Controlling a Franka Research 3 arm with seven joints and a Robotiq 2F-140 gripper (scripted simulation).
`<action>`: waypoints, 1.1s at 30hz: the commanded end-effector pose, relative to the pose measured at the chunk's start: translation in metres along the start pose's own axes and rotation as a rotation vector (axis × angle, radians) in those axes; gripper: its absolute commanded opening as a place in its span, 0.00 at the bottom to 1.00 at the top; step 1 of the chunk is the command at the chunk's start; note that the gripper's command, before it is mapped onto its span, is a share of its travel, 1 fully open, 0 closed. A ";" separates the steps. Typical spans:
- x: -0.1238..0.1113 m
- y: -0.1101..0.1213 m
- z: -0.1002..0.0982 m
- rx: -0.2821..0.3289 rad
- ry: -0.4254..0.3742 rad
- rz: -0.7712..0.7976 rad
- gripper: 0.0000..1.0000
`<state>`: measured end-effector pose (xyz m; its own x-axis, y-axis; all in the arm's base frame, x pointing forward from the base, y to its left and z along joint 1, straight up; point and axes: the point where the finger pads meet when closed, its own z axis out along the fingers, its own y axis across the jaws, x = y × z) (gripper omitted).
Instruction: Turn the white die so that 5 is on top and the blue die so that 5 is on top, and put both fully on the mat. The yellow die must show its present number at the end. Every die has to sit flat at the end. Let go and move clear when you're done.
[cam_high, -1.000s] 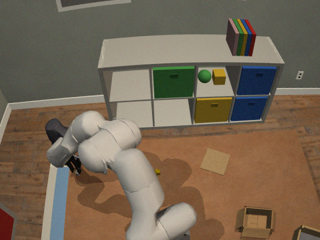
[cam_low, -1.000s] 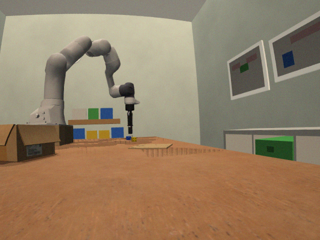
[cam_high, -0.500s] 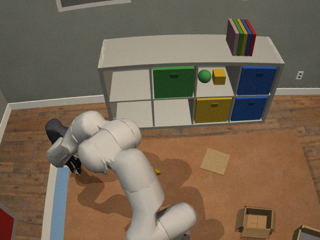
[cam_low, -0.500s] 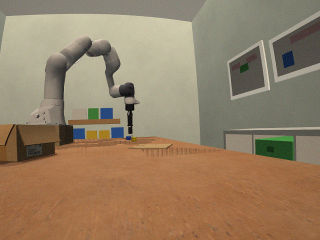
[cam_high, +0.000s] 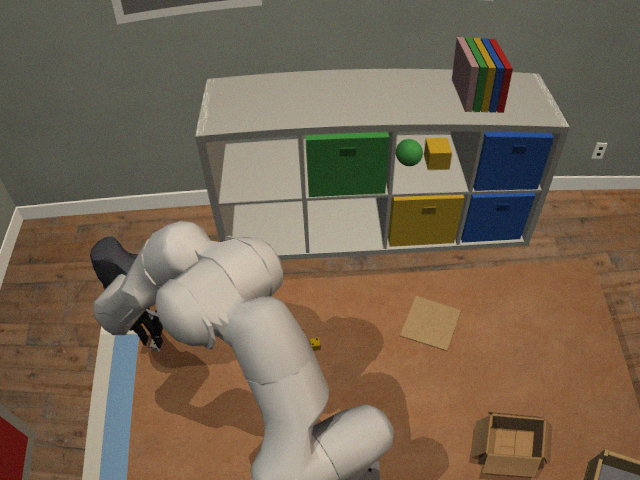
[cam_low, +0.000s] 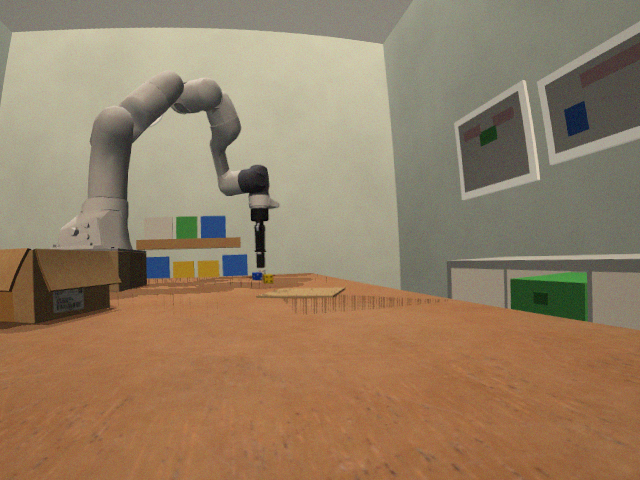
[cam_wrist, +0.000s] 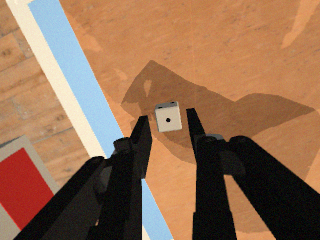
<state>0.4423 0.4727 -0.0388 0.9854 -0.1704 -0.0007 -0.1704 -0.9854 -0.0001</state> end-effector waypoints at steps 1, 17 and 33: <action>0.002 0.000 -0.001 0.002 0.003 0.003 0.32; 0.002 0.000 0.004 0.002 0.003 0.003 0.32; 0.002 0.000 0.026 0.002 0.003 0.003 0.32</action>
<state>0.4420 0.4708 -0.0625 0.9855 -0.1694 -0.0040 -0.1694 -0.9855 0.0045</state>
